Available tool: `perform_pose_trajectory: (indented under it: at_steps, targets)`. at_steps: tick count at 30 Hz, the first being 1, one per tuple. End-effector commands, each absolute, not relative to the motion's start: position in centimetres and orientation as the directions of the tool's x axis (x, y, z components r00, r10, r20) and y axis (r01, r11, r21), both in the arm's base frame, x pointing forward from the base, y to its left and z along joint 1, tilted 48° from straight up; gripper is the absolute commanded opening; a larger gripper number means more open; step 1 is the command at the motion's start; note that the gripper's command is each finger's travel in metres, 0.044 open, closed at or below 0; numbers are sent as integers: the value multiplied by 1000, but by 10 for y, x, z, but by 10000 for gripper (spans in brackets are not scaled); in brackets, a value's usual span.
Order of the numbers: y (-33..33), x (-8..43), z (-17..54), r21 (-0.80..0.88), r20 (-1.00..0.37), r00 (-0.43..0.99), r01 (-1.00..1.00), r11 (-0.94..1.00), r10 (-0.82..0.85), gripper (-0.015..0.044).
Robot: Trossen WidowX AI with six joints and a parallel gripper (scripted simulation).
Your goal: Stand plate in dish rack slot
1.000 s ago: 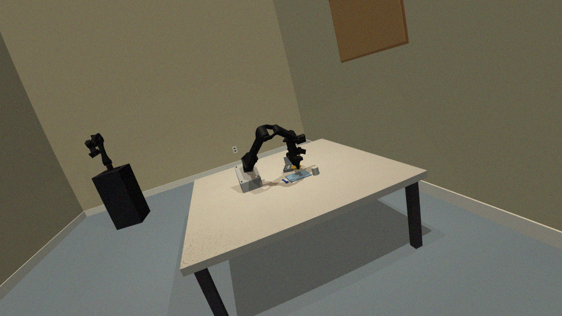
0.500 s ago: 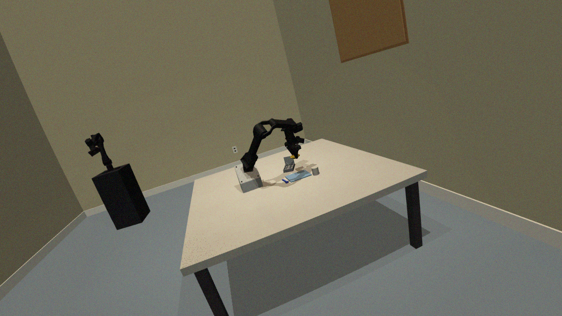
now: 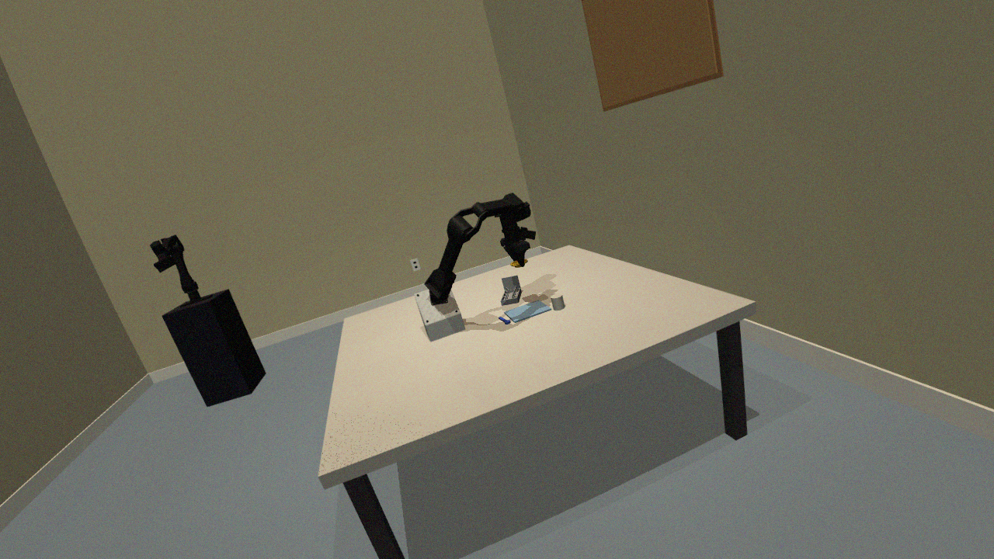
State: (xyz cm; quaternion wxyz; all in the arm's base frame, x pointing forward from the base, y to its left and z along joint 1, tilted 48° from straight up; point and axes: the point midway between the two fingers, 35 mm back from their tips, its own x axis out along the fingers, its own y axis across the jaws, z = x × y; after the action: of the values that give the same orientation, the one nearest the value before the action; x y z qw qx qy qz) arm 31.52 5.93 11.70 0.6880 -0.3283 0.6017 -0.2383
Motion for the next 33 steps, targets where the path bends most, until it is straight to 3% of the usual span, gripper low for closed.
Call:
perform_pose_trajectory:
  at_steps: [1, 16, 33]
  targets:
    - [60, 314, 116, -741, -670, 149, -92, 665, -727, 0]
    - [72, 303, 101, -658, -674, 150, -567, 496, -723, 0]
    - [84, 288, 86, -359, -676, 151, -922, 144, -721, 0]
